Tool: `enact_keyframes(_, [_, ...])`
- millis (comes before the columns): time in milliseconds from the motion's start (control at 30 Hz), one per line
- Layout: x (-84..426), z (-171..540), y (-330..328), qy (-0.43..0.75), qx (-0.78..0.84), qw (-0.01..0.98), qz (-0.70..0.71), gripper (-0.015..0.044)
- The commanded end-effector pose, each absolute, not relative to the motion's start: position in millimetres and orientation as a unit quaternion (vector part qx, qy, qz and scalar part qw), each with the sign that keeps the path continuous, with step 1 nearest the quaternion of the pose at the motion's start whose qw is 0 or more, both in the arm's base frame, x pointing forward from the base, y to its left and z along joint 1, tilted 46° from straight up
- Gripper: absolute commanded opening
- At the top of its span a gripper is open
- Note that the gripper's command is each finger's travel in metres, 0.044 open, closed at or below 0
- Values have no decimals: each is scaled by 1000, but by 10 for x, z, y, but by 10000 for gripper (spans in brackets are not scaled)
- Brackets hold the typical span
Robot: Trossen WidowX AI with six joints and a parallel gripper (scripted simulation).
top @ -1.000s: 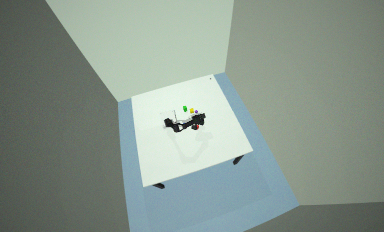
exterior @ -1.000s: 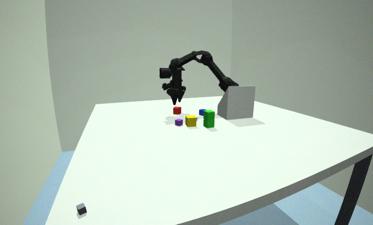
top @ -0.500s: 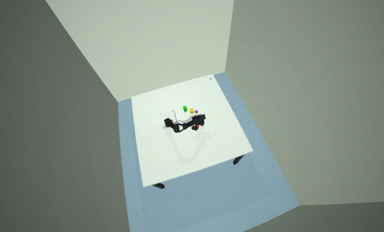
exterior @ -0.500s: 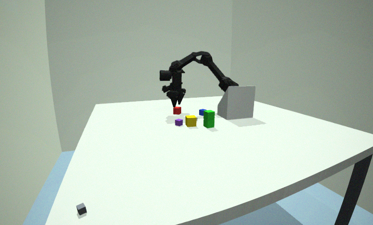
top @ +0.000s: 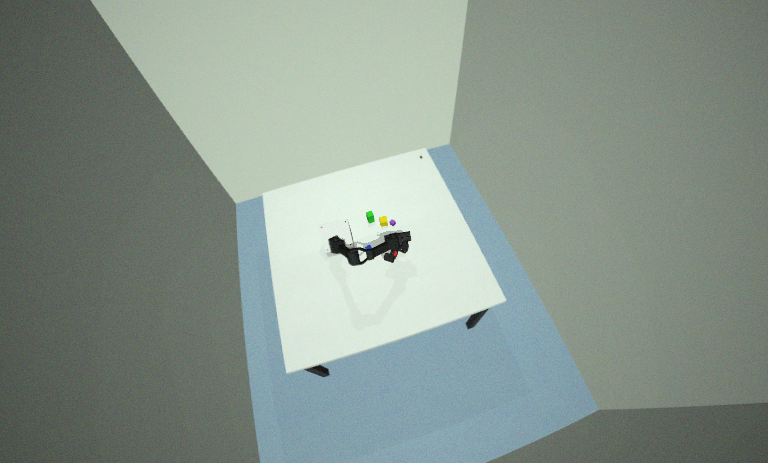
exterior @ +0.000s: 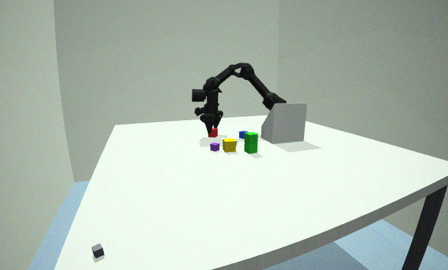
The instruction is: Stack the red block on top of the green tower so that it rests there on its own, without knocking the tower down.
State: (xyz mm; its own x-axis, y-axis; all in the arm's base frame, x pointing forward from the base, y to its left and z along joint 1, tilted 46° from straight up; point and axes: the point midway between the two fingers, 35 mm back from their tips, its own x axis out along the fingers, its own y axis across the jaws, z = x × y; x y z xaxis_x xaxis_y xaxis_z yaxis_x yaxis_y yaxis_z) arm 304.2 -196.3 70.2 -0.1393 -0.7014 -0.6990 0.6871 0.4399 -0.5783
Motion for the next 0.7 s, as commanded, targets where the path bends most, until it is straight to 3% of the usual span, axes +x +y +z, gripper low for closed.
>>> enact_keyframes(0, [3005,619,-2025,543,-11,652,-529,440])
enact_keyframes(667, [2988,571,-2075,543,-11,652,-529,440])
